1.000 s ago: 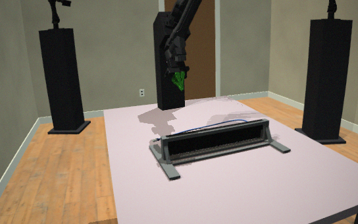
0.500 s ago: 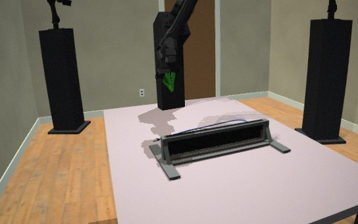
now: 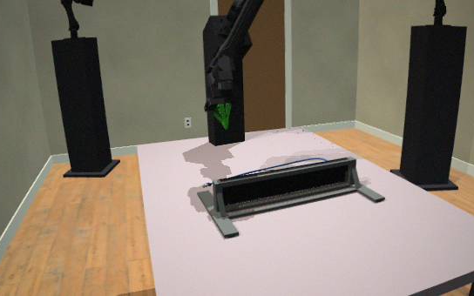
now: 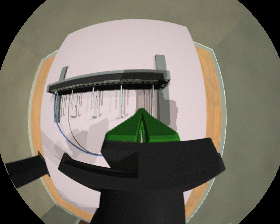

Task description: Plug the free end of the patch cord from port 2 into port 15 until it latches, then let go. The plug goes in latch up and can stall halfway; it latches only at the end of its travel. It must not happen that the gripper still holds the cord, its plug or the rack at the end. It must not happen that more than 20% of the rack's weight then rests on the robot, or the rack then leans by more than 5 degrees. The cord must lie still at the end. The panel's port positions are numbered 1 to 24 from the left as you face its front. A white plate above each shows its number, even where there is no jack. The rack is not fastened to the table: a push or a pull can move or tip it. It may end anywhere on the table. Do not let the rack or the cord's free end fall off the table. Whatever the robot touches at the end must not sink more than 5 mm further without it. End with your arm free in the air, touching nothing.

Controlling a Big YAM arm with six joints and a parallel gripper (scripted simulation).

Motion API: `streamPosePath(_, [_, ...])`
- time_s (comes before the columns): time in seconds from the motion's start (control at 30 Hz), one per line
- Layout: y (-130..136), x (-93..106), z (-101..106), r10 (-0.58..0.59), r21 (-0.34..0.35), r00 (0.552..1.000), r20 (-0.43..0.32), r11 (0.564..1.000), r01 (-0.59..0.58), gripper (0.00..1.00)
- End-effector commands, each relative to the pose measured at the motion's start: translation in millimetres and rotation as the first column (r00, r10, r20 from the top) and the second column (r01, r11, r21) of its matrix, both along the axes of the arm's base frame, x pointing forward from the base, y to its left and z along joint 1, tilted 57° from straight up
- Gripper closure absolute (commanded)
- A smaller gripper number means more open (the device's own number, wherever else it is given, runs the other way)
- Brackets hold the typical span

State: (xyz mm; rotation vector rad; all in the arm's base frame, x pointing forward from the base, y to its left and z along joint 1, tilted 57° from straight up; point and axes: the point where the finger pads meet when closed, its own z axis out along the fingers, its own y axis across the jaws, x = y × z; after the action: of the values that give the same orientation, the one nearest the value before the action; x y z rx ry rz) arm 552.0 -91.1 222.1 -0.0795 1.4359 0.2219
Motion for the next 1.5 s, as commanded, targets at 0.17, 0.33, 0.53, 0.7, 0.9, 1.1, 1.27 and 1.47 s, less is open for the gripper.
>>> streamPosePath(0.17, [29.3, 68.2, -0.3, 0.029, -0.007, 0.999, -0.016, 1.000, -0.029, 1.00])
streamPosePath(0.33, [37.1, 98.1, 3.4, 0.030, -0.009, 0.999, -0.016, 0.999, -0.030, 1.00])
streamPosePath(0.53, [39.1, 108.0, 4.7, 0.030, -0.010, 0.999, -0.016, 1.000, -0.030, 1.00])
streamPosePath(0.7, [40.2, 108.4, 5.8, 0.031, -0.011, 0.999, -0.011, 0.999, -0.031, 1.00])
streamPosePath(0.9, [41.4, 106.8, 3.6, 0.034, -0.012, 0.999, -0.010, 0.999, -0.034, 1.00])
streamPosePath(1.1, [41.9, 105.9, 2.3, 0.035, -0.011, 0.999, -0.010, 0.999, -0.035, 1.00])
streamPosePath(1.27, [42.4, 104.9, 0.8, 0.036, -0.011, 0.999, -0.009, 0.999, -0.036, 1.00])
streamPosePath(1.47, [42.7, 104.2, -1.8, 0.037, -0.009, 0.999, -0.015, 0.999, -0.037, 1.00])
